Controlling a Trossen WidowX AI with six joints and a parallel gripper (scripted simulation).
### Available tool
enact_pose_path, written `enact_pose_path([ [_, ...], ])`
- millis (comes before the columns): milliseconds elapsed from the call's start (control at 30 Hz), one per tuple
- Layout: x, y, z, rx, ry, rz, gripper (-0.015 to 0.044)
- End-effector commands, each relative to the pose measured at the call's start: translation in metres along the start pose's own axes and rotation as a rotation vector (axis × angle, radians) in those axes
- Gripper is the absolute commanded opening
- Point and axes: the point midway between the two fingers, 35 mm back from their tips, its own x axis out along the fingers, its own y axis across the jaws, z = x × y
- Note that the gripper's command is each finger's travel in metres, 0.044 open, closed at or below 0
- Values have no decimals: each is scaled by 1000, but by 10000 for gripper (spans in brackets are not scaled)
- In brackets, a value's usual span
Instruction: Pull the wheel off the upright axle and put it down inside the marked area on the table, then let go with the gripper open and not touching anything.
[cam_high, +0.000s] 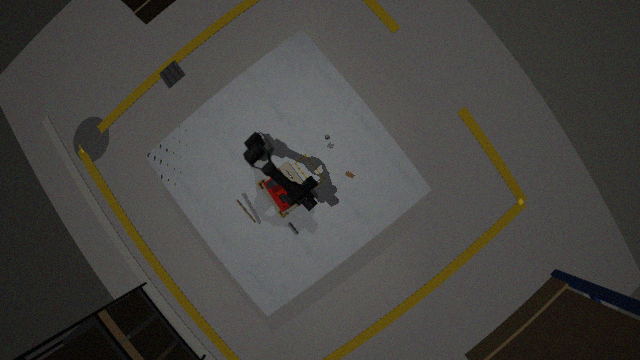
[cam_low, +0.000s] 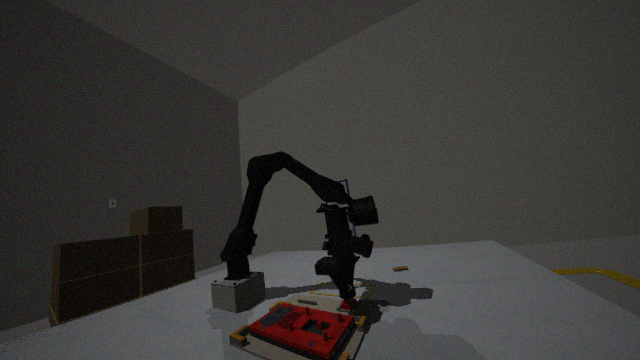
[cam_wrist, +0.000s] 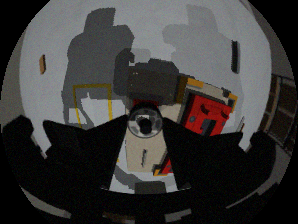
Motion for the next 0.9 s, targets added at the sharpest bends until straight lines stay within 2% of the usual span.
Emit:
enact_pose_path([
  [0,-2,0,0,0,1,1,0],
  [867,-11,0,0,-1,2,1,0],
])
